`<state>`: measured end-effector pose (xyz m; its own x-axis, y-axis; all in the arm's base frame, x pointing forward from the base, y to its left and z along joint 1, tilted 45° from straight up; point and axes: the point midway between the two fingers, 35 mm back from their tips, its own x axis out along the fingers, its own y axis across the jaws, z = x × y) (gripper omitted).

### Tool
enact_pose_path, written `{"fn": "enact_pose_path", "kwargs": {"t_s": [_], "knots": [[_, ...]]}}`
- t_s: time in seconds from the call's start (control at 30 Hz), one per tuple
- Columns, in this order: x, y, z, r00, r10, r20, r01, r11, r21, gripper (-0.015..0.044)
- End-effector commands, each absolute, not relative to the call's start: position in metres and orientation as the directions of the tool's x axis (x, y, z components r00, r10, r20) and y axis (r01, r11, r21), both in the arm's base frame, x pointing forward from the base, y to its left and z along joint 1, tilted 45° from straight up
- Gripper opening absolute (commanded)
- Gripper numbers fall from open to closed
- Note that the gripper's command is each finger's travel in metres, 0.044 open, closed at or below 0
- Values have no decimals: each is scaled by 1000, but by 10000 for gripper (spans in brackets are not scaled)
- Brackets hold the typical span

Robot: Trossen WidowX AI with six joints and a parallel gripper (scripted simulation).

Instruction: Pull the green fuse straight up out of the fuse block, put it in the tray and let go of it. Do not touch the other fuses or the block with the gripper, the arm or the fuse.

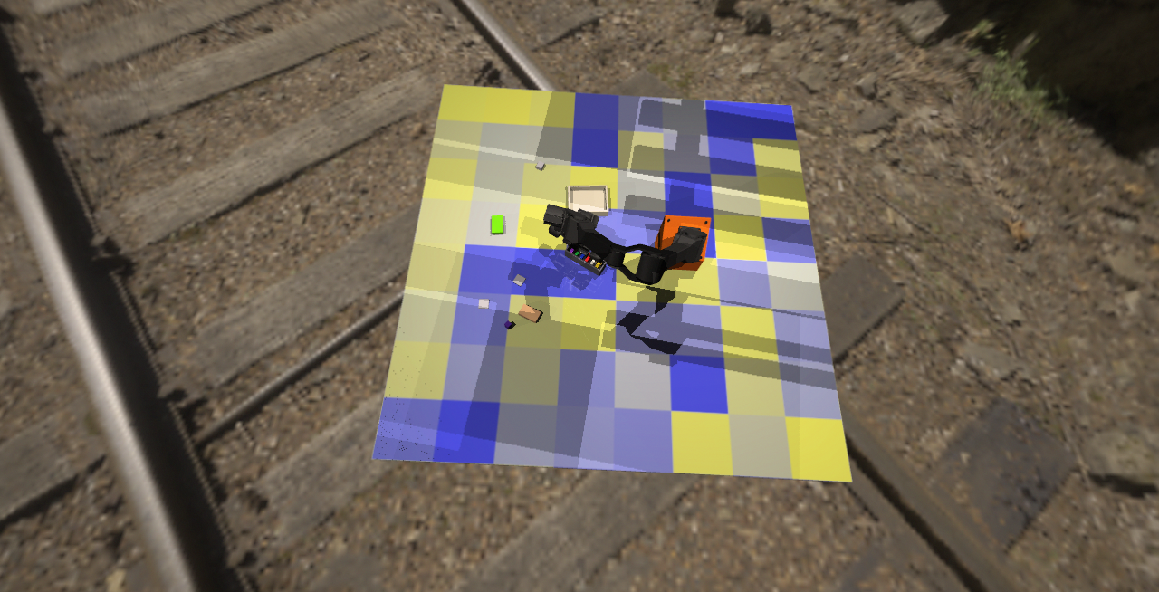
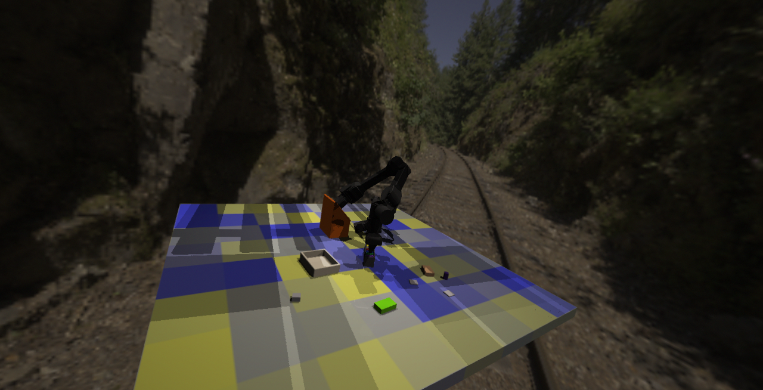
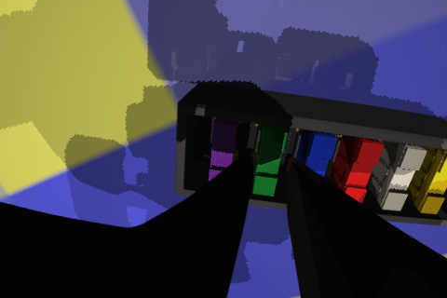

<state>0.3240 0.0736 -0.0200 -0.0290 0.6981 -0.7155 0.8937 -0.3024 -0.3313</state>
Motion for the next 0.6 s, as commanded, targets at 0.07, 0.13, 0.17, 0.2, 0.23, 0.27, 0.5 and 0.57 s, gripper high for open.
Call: {"fn": "enact_pose_path", "kwargs": {"t_s": [0.07,0.13,0.17,0.2,0.23,0.27,0.5,0.57], "knots": [[324,76,-22,-29,700,-713,892,-304,-334,69],[324,77,-23,-29,700,-713,892,-304,-335,69],[324,78,-24,-29,700,-713,892,-304,-335,69],[324,78,-24,-29,700,-713,892,-304,-335,69],[324,79,-25,-29,700,-713,892,-304,-335,69],[324,80,-26,-29,700,-713,892,-304,-335,69],[324,80,-27,-29,698,-715,894,-302,-331,56],[324,80,-27,-29,698,-715,894,-302,-331,42]]}}
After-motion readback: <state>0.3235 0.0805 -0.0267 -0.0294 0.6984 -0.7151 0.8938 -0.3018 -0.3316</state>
